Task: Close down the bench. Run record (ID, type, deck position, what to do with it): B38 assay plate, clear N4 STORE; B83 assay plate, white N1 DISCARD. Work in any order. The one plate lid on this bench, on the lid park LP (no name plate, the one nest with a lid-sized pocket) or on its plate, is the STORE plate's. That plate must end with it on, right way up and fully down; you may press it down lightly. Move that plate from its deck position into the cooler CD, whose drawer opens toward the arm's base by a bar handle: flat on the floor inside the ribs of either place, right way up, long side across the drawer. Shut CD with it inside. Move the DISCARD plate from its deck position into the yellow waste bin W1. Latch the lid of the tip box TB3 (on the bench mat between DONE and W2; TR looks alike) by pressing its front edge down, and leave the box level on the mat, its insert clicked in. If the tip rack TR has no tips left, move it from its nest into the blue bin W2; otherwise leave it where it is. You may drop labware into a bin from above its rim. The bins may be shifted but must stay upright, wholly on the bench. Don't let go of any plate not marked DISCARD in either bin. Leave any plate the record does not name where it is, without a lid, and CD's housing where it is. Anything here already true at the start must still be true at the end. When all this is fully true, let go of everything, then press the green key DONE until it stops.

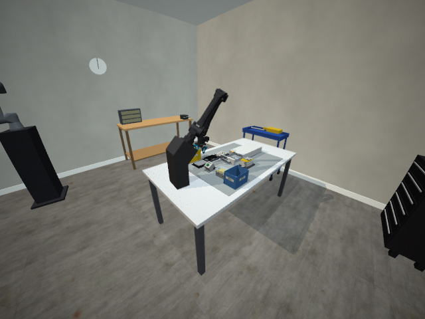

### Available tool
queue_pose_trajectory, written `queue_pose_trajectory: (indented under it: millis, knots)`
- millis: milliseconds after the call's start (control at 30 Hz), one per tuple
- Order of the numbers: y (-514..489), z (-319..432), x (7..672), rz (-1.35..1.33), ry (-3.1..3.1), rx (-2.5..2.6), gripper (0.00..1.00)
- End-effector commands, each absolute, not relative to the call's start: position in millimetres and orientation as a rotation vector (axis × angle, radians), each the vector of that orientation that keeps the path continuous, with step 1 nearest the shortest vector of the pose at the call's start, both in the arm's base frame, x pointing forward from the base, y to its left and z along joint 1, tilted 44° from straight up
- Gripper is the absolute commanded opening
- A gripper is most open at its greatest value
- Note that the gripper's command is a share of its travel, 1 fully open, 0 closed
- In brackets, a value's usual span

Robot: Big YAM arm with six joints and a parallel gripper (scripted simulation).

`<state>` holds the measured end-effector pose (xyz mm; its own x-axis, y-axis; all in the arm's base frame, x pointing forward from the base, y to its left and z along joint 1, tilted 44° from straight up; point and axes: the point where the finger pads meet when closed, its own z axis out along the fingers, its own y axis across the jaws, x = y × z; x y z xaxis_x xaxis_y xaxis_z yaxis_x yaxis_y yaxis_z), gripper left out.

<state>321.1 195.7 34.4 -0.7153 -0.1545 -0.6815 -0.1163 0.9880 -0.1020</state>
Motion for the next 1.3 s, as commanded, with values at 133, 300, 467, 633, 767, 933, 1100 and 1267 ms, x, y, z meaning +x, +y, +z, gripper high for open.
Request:
queue_pose_trajectory:
  millis: [133, 300, 467, 633, 767, 933, 1100, 1267]
  knots:
    - [196.5, 39.3, 324.3, -0.050, 2.364, -0.152, 1.00]
    - [192.4, 34.6, 328.5, -0.055, 2.367, -0.123, 1.00]
    - [194.7, 31.4, 334.7, -0.057, 2.364, -0.150, 1.00]
    - [193.8, 26.6, 337.5, -0.059, 2.366, -0.151, 1.00]
    - [194.4, 24.3, 341.0, -0.058, 2.365, -0.150, 1.00]
    - [193.1, 18.1, 344.2, -0.061, 2.367, -0.151, 1.00]
    - [193.5, 13.7, 349.4, -0.060, 2.366, -0.151, 1.00]
    - [194.4, 9.0, 348.7, -0.060, 2.369, -0.162, 1.00]
